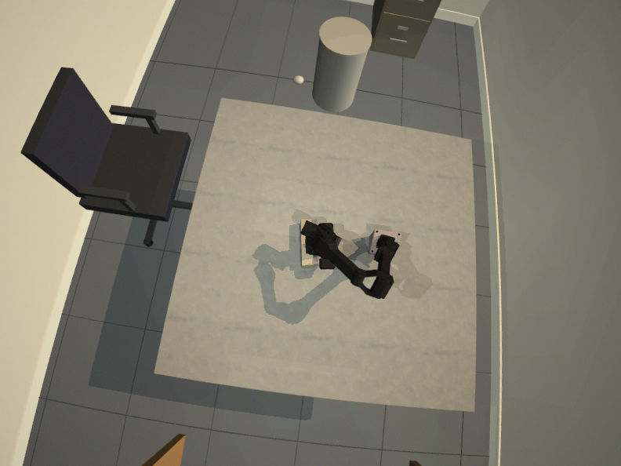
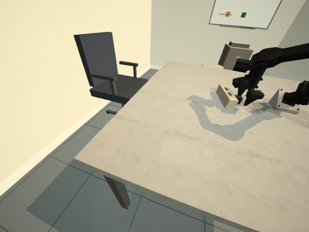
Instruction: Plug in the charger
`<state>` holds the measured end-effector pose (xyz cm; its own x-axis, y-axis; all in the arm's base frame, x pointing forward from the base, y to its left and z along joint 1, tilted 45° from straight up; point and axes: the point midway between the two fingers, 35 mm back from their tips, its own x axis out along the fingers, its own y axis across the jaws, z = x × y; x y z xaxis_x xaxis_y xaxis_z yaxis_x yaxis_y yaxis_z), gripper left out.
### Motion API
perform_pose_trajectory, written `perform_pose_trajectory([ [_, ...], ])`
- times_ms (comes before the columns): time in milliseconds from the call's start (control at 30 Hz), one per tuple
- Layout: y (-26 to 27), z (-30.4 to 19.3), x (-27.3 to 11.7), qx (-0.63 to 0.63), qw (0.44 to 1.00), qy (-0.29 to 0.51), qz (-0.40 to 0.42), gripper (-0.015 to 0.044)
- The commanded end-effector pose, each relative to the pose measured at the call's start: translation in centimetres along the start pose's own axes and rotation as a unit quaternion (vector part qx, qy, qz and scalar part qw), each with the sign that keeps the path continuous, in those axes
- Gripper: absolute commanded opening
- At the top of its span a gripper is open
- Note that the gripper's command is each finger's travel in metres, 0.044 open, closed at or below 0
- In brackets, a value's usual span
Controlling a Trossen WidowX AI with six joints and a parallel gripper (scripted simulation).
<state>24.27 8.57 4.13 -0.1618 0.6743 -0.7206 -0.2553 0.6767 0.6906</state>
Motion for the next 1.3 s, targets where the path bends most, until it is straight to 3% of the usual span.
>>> perform_pose_trajectory([
  [0,-0.1,-0.6,0.1,-0.002,1.000,0.002,-0.001,0.0440],
  [833,-0.1,-3.6,0.4,-0.001,1.000,0.002,-0.001,0.0440],
  [900,-0.1,-3.0,-0.3,0.003,1.000,-0.025,0.002,0.0440],
  [1133,-0.2,-1.8,-6.7,0.002,0.962,-0.274,0.001,0.0440],
  [1267,-0.2,-1.8,-7.3,0.000,0.955,-0.296,0.000,0.0440],
])
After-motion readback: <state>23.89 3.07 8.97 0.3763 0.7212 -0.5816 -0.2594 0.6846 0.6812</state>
